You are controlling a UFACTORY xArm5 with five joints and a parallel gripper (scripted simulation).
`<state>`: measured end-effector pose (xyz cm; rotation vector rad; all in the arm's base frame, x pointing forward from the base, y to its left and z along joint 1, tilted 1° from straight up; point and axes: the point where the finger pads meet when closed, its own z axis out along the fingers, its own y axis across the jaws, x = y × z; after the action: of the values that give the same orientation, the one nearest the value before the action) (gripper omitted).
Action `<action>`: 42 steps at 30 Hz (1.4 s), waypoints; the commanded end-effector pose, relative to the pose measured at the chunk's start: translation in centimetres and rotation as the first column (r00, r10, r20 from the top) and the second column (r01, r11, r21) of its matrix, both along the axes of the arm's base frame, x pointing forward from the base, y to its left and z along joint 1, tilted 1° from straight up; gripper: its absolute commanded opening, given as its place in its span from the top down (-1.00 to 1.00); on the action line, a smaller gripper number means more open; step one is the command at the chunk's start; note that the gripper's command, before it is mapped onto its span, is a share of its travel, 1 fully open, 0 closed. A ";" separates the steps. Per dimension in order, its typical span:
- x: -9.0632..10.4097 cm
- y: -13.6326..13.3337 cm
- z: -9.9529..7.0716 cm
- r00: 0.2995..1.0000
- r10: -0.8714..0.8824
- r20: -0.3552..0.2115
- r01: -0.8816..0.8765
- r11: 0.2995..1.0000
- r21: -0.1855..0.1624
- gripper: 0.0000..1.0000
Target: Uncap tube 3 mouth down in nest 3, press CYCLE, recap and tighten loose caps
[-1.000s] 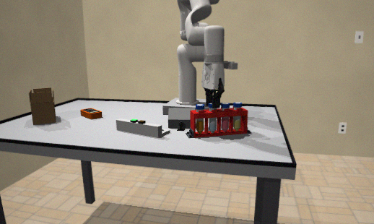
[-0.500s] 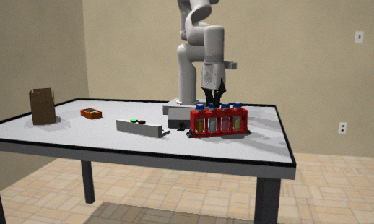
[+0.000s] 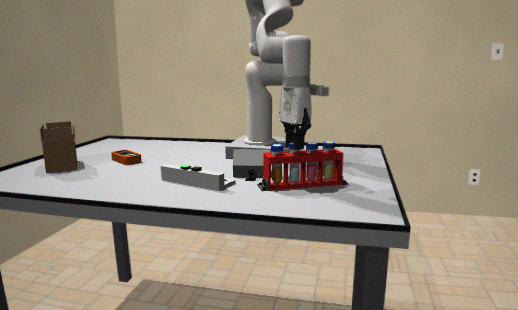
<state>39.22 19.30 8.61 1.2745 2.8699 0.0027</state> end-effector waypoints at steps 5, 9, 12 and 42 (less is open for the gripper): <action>0.1 0.1 0.1 0.958 -0.286 -0.005 0.286 0.958 0.013 1.00; 0.1 0.1 0.1 0.925 -0.380 -0.006 0.380 0.925 0.012 1.00; 0.1 0.1 0.1 0.898 -0.441 -0.007 0.441 0.898 0.012 1.00; 0.1 0.1 0.1 0.889 -0.457 -0.007 0.457 0.889 0.012 0.08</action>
<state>39.22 19.31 8.54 2.0746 2.3575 0.0046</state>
